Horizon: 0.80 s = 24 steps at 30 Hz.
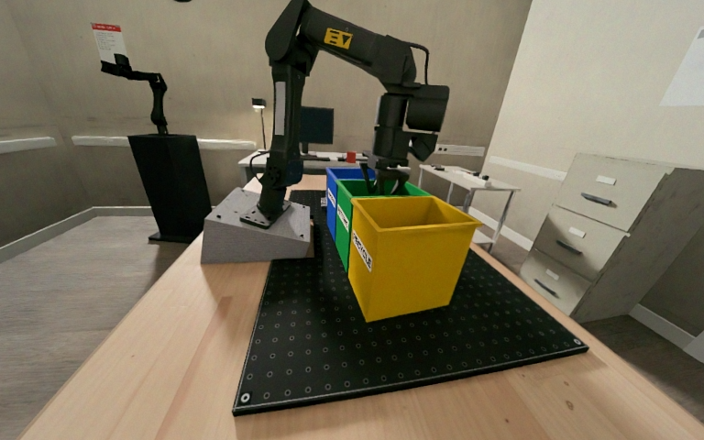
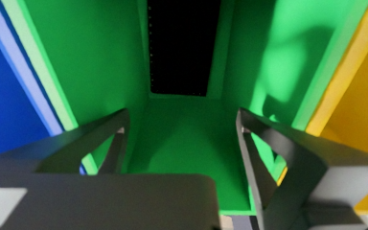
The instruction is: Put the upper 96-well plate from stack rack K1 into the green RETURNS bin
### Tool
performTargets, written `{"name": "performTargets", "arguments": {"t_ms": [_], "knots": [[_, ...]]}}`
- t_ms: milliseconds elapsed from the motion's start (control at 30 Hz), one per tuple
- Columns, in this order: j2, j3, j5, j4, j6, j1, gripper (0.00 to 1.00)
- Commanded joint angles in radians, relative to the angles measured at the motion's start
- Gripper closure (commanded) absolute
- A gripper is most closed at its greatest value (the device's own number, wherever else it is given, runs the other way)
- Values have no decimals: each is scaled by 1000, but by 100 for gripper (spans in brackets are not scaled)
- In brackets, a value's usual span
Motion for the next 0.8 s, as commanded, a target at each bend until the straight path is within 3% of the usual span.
{"name": "performTargets", "arguments": {"t_ms": [0, 300, 767], "knots": [[-42, 35, -6, 10, -3, -16, 18], [-42, 35, -6, 10, -3, -16, 18], [-48, 110, -14, -93, -24, -32, 18]]}}
